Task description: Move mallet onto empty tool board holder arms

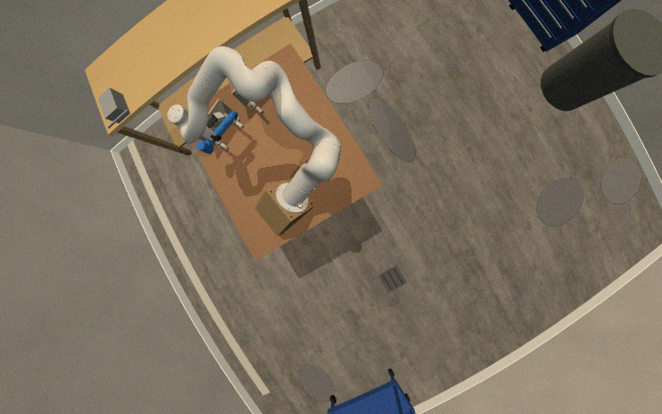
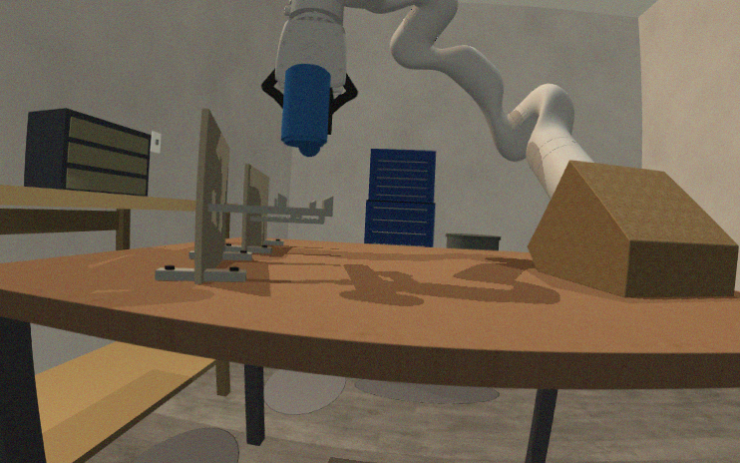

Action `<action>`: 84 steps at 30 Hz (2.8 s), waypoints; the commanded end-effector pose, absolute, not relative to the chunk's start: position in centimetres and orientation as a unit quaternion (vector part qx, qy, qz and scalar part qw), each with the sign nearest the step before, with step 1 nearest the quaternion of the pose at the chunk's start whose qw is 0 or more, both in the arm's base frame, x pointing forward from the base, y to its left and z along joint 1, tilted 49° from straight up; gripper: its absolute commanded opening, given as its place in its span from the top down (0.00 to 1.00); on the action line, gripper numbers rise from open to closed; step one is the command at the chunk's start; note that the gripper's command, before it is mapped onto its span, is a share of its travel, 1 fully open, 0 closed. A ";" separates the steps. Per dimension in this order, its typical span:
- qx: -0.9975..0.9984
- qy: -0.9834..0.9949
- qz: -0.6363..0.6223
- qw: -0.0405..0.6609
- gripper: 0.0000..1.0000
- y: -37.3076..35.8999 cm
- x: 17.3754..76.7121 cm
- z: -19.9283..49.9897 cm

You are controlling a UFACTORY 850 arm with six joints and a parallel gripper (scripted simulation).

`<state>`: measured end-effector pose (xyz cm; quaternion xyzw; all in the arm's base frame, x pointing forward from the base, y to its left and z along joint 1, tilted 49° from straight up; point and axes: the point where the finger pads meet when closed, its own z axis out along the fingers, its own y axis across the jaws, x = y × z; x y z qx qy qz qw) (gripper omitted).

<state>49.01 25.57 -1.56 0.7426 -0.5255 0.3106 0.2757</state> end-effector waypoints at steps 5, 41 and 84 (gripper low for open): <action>0.779 -0.471 0.289 0.297 1.00 25.8 49.0 -1.6; 0.779 -0.471 0.289 0.297 1.00 18.4 50.7 -8.1; 0.779 -0.471 0.289 0.297 0.00 18.4 50.7 -8.1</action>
